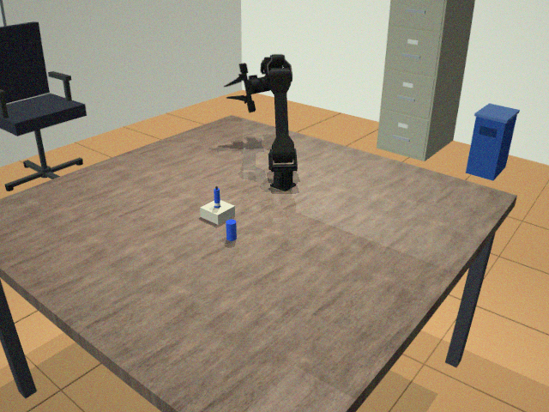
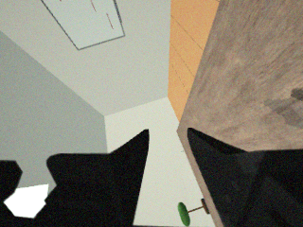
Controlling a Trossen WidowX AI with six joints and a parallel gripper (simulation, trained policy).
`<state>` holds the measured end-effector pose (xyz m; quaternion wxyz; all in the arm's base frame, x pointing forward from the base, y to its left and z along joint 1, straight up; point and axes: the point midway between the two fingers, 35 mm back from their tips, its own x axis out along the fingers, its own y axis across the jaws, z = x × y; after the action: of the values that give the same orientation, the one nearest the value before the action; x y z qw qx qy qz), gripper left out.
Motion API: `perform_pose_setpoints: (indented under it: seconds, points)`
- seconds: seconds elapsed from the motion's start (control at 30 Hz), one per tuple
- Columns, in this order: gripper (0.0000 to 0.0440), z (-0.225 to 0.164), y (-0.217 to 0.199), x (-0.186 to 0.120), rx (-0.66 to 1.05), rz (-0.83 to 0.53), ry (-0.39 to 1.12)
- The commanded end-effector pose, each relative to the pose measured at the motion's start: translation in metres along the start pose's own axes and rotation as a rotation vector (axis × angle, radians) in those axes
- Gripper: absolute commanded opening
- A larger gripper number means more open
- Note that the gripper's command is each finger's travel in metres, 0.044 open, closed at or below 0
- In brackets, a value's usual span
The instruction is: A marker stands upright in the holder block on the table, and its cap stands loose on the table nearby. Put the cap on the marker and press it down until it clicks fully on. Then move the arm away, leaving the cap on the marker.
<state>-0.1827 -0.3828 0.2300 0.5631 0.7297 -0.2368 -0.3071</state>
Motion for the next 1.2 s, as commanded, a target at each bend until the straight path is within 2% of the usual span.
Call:
perform_pose_setpoints:
  seconds: [0.0,1.17]
  points:
    - [0.0203,-0.005,-0.005,0.011,-0.029,-0.032,0.025]
    - [0.0242,-0.043,-0.031,0.088,-0.253,-0.246,0.214]
